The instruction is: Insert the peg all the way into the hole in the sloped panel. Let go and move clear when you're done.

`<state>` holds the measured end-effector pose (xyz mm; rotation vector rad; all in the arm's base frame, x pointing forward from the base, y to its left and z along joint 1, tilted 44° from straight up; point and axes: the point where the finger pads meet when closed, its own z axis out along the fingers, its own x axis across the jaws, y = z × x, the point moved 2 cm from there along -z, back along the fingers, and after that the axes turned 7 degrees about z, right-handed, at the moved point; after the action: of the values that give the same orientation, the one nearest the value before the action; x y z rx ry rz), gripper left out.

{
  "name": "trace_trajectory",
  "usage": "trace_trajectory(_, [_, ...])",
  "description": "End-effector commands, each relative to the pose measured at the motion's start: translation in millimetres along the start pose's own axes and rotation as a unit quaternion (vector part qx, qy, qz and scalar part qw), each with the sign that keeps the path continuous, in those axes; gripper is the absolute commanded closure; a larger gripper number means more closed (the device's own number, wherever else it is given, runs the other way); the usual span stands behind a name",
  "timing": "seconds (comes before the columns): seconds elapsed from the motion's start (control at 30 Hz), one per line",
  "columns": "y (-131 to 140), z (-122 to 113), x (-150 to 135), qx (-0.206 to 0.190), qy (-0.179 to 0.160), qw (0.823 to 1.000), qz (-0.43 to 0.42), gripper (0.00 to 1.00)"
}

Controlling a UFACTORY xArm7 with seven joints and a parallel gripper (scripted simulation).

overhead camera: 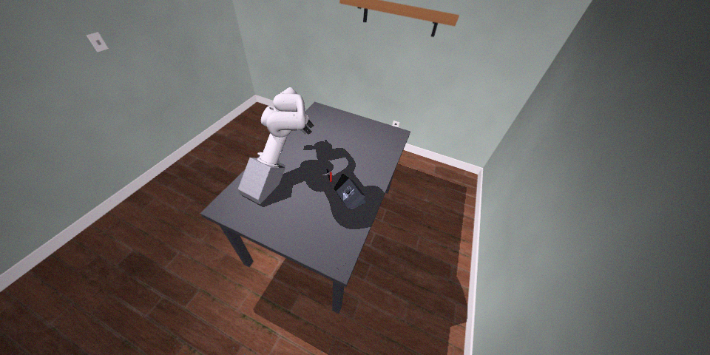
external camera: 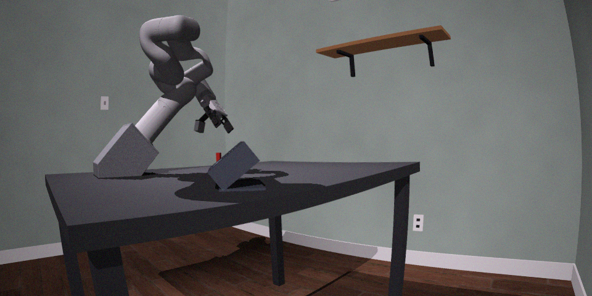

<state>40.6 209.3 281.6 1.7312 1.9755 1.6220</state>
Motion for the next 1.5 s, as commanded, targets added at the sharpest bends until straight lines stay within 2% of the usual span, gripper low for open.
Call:
trace_trajectory(0.0, [-8,1,-4,0.036,-0.025,0.999,-0.004,0.0])
trace_trajectory(0.17, [-16,5,-14,0.056,-0.073,0.994,0.054,0.0])
trace_trajectory(0.33, [-22,8,-24,0.066,-0.124,0.982,0.124,0.0])
trace_trajectory(0.4, [-22,8,-24,0.066,-0.124,0.982,0.124,0.0])
trace_trajectory(0.43, [-24,8,-26,0.067,-0.134,0.979,0.138,0.0])
trace_trajectory(0.67, [-33,11,-39,0.07,-0.207,0.946,0.241,0.0])
trace_trajectory(0.9, [-41,14,-49,0.062,-0.278,0.893,0.347,0.0])
trace_trajectory(0.97, [-41,14,-49,0.062,-0.278,0.893,0.347,0.0])
trace_trajectory(1.2, [-49,16,-55,0.043,-0.346,0.821,0.452,0.0])
trace_trajectory(1.47, [-56,19,-60,0.009,-0.413,0.716,0.563,0.0])
